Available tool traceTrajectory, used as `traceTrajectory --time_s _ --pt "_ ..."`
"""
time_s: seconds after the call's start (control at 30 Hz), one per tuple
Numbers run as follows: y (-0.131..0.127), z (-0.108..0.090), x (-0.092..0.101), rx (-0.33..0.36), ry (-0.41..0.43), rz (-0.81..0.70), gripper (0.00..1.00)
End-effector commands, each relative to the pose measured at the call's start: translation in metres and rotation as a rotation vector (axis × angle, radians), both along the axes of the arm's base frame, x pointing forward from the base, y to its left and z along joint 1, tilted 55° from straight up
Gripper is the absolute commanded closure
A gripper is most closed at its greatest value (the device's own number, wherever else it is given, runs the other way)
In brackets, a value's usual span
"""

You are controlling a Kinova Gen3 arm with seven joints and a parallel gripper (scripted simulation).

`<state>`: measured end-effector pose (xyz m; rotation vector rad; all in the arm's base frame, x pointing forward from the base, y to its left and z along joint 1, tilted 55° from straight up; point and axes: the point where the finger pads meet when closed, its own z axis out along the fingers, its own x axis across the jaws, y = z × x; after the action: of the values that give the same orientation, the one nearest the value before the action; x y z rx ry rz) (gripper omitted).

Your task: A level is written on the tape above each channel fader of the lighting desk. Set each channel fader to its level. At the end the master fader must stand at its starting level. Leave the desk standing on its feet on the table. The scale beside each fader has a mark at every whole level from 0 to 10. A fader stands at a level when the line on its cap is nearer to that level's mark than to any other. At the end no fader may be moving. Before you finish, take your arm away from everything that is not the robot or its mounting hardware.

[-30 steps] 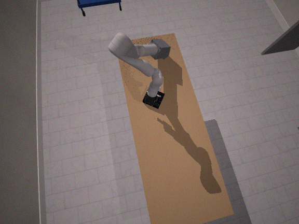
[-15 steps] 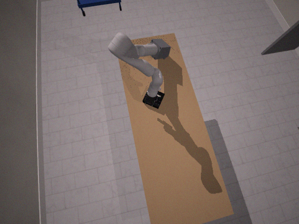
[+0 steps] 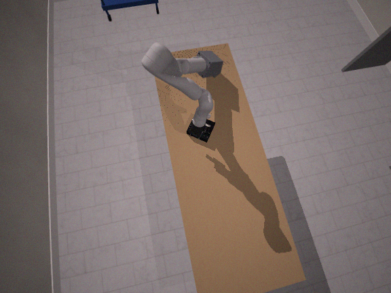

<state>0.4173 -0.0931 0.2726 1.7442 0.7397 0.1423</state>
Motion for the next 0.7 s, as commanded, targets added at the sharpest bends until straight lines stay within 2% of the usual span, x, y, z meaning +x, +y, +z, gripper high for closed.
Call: traceTrajectory --time_s 0.0,0.67 --pt "0.0006 0.0001 0.0003 0.0 0.0 0.001 0.0" --pt "0.0008 -0.0001 0.0001 0.003 -0.005 -0.001 0.0"
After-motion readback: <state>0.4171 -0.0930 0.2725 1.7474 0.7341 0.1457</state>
